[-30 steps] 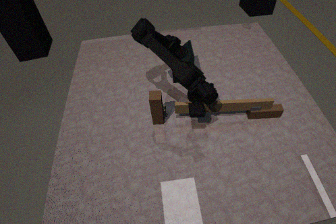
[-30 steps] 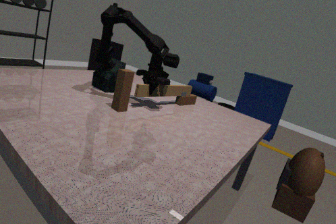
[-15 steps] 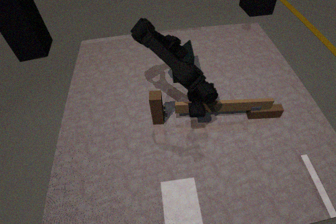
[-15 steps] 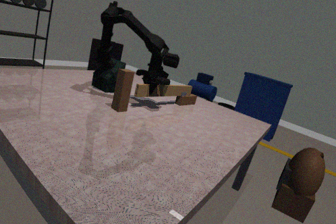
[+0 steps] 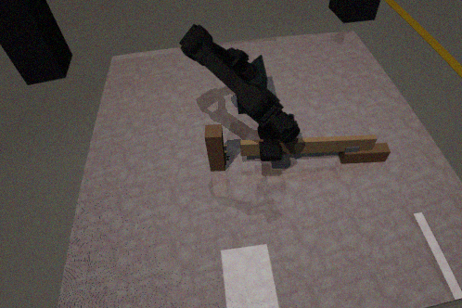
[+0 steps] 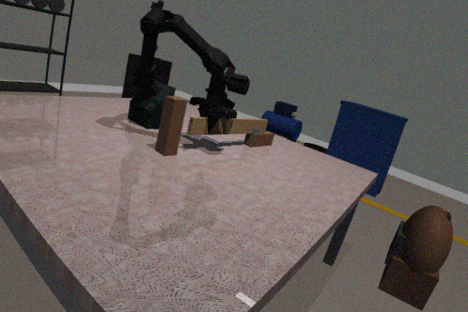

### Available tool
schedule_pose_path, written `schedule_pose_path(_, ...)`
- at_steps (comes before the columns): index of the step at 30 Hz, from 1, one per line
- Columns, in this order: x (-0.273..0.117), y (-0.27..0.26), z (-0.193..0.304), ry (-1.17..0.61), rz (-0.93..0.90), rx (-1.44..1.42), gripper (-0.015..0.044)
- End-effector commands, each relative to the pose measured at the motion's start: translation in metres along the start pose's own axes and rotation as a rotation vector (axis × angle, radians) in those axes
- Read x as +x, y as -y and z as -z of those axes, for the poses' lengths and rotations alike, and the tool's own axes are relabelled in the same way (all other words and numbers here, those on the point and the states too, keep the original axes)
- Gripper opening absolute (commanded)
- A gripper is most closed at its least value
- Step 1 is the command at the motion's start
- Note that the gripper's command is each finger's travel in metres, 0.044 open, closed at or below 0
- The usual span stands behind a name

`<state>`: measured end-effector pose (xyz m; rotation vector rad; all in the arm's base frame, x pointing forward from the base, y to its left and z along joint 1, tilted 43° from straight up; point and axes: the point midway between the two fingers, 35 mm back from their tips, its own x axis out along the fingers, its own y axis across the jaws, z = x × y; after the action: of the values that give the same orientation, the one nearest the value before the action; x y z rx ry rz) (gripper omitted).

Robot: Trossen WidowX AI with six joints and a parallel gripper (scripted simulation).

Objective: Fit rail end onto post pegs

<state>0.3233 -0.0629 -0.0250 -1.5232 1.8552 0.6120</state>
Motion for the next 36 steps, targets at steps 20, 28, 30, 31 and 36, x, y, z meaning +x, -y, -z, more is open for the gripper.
schedule_pose_path(20, -0.0012, -0.0010, -0.0020, 0.008, 0.001, -0.001, 0.0000)
schedule_pose_path(28, -0.0008, -0.0008, 0.0002, 0.008, 0.001, -0.001, 0.0000)
schedule_pose_path(30, -0.0007, -0.0008, 0.0008, 0.008, 0.001, -0.001, 0.0000)
schedule_pose_path(31, -0.0007, -0.0008, 0.0011, 0.008, 0.001, -0.001, 0.0000)
schedule_pose_path(36, -0.0006, -0.0006, 0.0027, 0.008, 0.001, -0.001, 0.0000)
